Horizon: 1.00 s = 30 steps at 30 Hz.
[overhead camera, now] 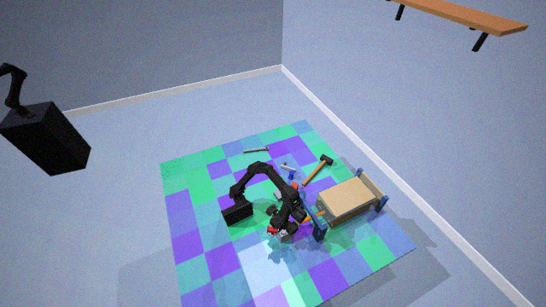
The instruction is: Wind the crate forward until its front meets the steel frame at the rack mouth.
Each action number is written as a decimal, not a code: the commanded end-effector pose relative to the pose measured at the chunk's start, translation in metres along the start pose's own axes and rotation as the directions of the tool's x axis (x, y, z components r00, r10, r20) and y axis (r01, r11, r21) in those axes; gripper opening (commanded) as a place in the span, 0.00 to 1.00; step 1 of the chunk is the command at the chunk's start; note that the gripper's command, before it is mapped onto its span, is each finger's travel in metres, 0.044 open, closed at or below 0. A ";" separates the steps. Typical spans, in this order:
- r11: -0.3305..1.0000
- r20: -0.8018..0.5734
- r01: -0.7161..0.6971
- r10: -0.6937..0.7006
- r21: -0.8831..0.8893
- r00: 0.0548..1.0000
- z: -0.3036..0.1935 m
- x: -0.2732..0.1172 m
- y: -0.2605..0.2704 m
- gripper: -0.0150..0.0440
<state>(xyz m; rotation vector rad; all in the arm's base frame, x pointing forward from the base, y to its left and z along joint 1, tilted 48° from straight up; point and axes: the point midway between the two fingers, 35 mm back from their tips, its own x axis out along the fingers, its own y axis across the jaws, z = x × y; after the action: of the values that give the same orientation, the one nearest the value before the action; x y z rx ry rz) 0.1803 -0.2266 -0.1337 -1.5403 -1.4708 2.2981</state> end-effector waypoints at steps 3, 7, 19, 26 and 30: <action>1.000 -0.002 -0.008 0.008 0.007 1.000 -0.001 -0.003 0.003 0.25; 1.000 -0.002 -0.008 0.008 0.007 1.000 -0.002 0.001 0.003 0.25; 1.000 -0.002 -0.008 0.008 0.007 1.000 0.000 -0.002 0.001 0.25; 1.000 -0.002 -0.008 0.008 0.007 1.000 -0.003 0.004 0.001 0.25; 1.000 -0.003 -0.007 0.007 0.007 1.000 -0.004 0.007 0.001 0.25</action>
<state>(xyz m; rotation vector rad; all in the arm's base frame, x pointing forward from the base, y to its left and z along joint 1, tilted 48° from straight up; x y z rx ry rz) 0.1814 -0.2241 -0.1384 -1.5551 -1.4631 2.3035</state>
